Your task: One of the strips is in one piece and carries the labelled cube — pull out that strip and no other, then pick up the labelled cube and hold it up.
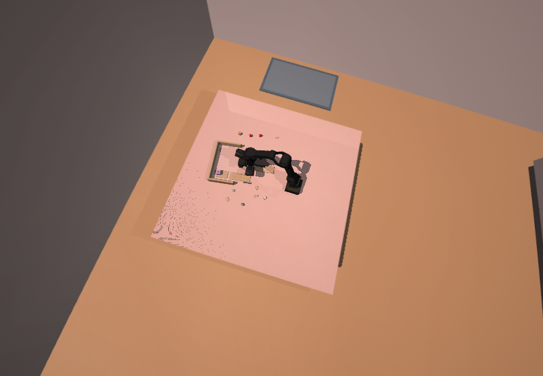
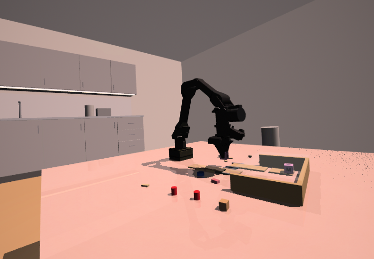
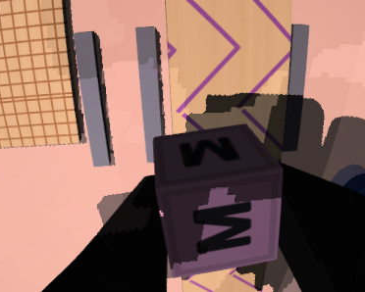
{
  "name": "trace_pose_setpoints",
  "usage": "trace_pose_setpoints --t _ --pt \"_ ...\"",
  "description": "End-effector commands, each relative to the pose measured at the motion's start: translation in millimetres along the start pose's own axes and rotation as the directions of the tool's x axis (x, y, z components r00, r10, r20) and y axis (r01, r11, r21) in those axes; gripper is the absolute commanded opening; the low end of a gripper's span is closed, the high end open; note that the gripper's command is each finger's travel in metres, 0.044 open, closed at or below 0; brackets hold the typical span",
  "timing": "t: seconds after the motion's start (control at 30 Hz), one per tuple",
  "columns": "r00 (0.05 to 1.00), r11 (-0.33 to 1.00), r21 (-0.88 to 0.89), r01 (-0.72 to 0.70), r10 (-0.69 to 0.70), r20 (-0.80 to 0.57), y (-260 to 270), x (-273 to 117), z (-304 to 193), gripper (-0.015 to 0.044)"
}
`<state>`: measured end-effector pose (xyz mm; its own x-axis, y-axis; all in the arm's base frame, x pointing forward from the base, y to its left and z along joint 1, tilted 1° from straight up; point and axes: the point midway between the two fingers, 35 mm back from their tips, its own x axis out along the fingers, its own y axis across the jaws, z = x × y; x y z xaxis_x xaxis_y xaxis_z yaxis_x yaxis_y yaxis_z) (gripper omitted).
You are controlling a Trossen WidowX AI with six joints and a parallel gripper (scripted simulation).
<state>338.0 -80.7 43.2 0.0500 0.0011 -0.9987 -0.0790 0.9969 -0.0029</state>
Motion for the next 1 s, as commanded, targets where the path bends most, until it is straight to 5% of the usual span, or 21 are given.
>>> trace_pose_setpoints --t 0.0,0.97 --pt "1.000 1.000 0.005 0.001 -0.001 -0.004 4.0 0.1 -13.5 0.0000" --pt "1.000 1.000 0.005 0.001 -0.001 -0.005 13.4 -35.0 -42.3 0.0000"
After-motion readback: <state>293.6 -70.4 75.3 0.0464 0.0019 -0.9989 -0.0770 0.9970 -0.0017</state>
